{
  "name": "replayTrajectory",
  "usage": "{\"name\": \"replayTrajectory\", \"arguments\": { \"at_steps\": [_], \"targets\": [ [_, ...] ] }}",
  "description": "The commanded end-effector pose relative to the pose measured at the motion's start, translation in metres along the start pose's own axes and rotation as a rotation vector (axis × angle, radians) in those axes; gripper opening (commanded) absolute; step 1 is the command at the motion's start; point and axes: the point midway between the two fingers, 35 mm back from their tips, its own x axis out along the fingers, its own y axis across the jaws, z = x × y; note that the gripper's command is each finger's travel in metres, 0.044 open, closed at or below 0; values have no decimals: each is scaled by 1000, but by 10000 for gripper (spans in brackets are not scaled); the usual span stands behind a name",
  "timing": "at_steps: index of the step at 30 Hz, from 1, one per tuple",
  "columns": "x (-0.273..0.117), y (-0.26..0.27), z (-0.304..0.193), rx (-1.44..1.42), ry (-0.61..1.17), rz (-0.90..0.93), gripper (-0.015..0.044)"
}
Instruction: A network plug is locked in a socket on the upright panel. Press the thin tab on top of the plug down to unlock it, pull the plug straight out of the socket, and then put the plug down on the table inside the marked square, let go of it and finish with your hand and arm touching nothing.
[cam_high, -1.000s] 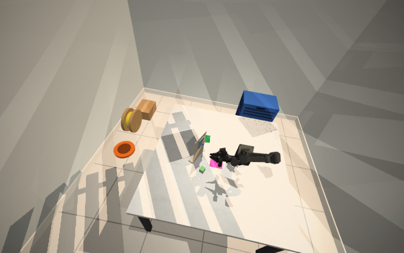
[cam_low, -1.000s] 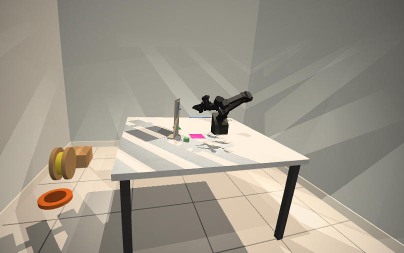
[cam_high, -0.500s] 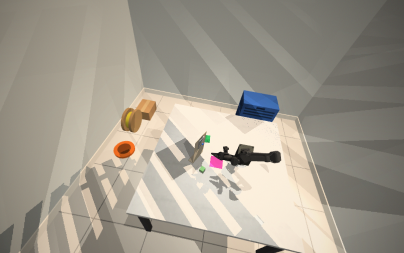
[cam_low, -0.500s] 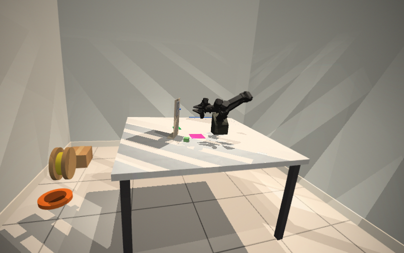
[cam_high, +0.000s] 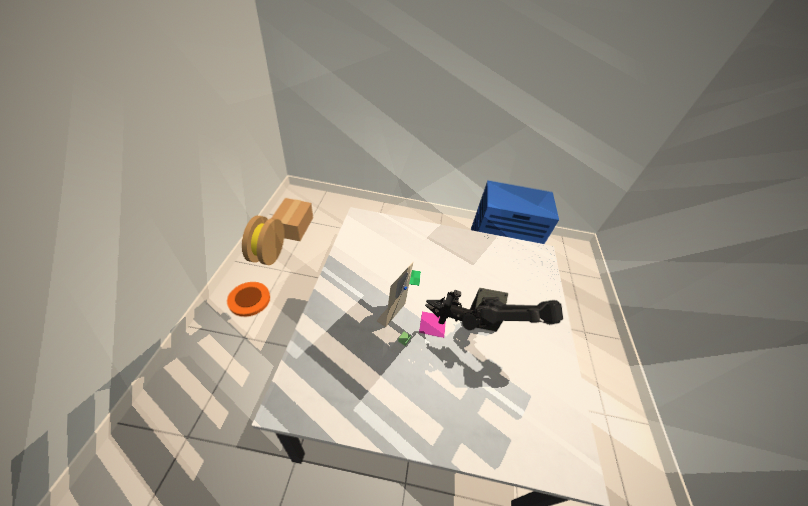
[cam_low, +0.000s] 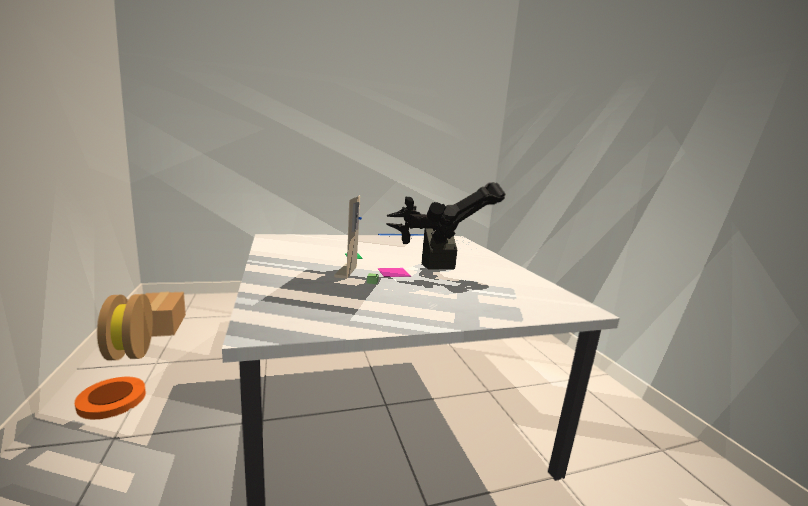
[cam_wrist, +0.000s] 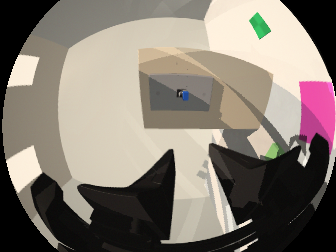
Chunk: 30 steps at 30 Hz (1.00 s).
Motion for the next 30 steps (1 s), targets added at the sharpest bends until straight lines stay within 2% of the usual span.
{"name": "replayTrajectory", "arguments": {
  "at_steps": [1,8,30],
  "targets": [
    [-4,-6,9,118,-17,6,156],
    [-3,-7,11,140,-21,7,156],
    [38,-8,19,138,-20,8,156]
  ]
}}
